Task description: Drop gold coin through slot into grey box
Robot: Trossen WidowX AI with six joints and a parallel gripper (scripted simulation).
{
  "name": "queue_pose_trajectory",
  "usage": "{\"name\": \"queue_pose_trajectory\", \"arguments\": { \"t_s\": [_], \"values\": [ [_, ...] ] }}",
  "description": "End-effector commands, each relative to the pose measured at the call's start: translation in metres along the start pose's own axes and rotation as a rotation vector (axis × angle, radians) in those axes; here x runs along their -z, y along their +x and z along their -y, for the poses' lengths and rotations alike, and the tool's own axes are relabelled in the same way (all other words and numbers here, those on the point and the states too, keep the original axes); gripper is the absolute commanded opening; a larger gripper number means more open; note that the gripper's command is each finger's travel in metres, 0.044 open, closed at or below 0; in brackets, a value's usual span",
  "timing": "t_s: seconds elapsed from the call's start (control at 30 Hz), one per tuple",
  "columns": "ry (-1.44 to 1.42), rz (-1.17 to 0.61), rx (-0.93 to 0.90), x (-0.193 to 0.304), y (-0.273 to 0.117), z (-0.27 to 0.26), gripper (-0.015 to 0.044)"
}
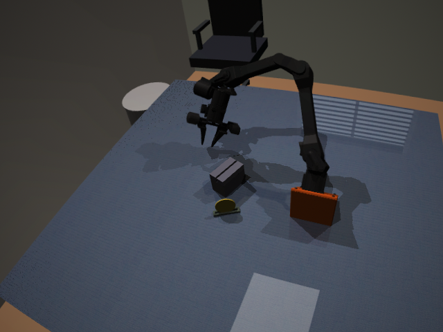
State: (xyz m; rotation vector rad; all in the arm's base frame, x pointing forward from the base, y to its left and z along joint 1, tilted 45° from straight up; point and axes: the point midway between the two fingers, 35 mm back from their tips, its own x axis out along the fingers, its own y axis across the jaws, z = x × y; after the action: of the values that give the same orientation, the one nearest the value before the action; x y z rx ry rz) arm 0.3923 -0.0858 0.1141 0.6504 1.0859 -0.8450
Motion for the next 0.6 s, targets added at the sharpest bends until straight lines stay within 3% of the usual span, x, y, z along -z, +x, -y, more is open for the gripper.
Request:
{"name": "queue_pose_trajectory", "arguments": {
  "t_s": [0.0,0.17,0.57],
  "values": [
    [-0.296,-0.065,0.111,0.067,0.016,-0.017,0.0161],
    [-0.63,-0.104,0.251,0.144,0.026,-0.021,0.0161],
    [-1.505,-0.098,0.598,0.267,0.024,0.008,0.0161]
  ]
}}
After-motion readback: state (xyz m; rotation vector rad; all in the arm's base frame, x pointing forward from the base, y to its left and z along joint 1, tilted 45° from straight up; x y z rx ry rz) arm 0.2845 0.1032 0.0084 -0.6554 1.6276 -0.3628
